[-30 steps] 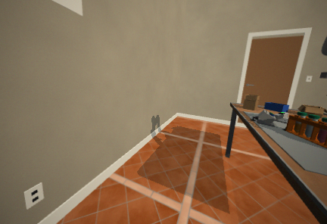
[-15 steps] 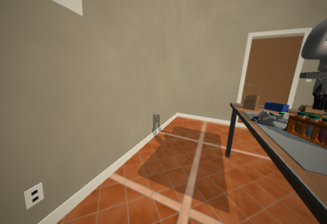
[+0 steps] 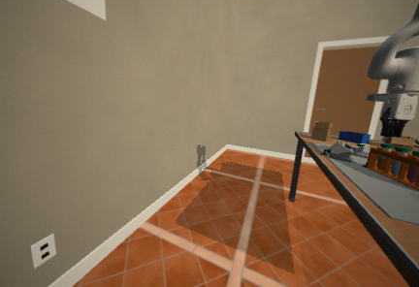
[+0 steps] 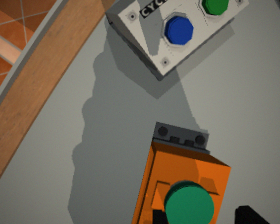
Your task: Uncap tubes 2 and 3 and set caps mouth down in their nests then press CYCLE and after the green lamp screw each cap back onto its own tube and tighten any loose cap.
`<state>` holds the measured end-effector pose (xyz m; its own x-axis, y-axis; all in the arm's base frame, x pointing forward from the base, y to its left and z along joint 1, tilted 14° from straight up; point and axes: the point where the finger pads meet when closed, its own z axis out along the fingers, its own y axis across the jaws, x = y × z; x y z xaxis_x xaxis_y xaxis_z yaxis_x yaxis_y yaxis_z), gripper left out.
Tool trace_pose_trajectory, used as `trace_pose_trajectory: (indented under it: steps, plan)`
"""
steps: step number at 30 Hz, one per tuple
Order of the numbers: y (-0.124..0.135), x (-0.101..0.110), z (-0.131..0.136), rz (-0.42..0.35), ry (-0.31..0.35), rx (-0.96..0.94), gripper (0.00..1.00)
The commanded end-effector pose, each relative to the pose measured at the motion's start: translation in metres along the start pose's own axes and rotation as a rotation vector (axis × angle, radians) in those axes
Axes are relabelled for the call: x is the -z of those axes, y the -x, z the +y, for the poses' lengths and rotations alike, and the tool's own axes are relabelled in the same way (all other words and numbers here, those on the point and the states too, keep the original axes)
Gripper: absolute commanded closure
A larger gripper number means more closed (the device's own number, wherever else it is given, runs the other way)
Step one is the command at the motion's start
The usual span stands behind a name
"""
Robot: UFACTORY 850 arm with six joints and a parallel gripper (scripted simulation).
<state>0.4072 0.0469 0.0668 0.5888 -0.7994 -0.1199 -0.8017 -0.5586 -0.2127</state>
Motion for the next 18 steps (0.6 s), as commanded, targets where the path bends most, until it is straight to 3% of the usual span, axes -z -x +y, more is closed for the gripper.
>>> trace_pose_trajectory:
  steps: [1, 12, 18]
  plan:
    - [-0.002, 0.000, 0.000, -0.001, 0.000, 0.000, 0.54]
    - [-0.002, -0.033, -0.001, -0.001, 0.000, 0.000, 0.54]
    - [-0.002, -0.035, -0.001, -0.001, 0.000, 0.000, 0.54]
